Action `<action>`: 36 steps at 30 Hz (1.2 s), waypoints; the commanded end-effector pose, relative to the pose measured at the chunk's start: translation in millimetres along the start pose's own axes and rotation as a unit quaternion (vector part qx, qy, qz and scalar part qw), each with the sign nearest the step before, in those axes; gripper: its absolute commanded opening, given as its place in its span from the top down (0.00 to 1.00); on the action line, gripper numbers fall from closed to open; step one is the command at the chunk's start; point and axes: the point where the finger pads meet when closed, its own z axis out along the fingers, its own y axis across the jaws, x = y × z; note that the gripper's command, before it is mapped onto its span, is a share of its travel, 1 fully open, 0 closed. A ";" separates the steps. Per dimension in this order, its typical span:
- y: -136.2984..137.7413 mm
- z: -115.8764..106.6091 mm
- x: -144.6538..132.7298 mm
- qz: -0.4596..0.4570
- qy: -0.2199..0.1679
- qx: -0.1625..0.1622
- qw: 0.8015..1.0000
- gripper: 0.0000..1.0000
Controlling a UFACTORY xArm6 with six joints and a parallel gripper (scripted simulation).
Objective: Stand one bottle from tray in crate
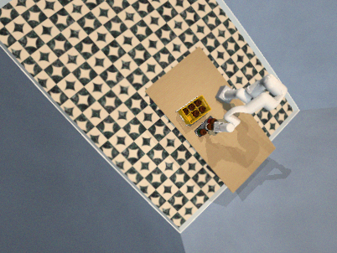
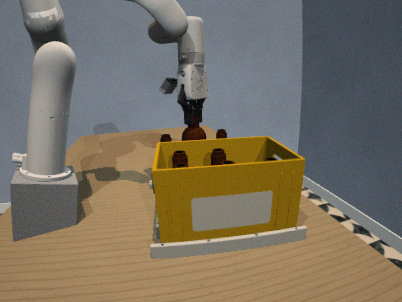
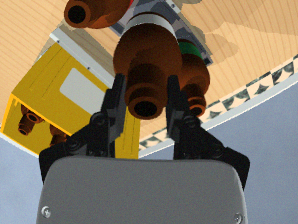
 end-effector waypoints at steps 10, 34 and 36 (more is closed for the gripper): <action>1.3 -14.8 -0.7 0.000 -0.001 -0.002 1.000 1.00; 1.3 -28.3 -0.7 0.000 -0.001 -0.002 1.000 1.00; 1.3 -28.4 -0.7 0.000 -0.001 -0.002 1.000 1.00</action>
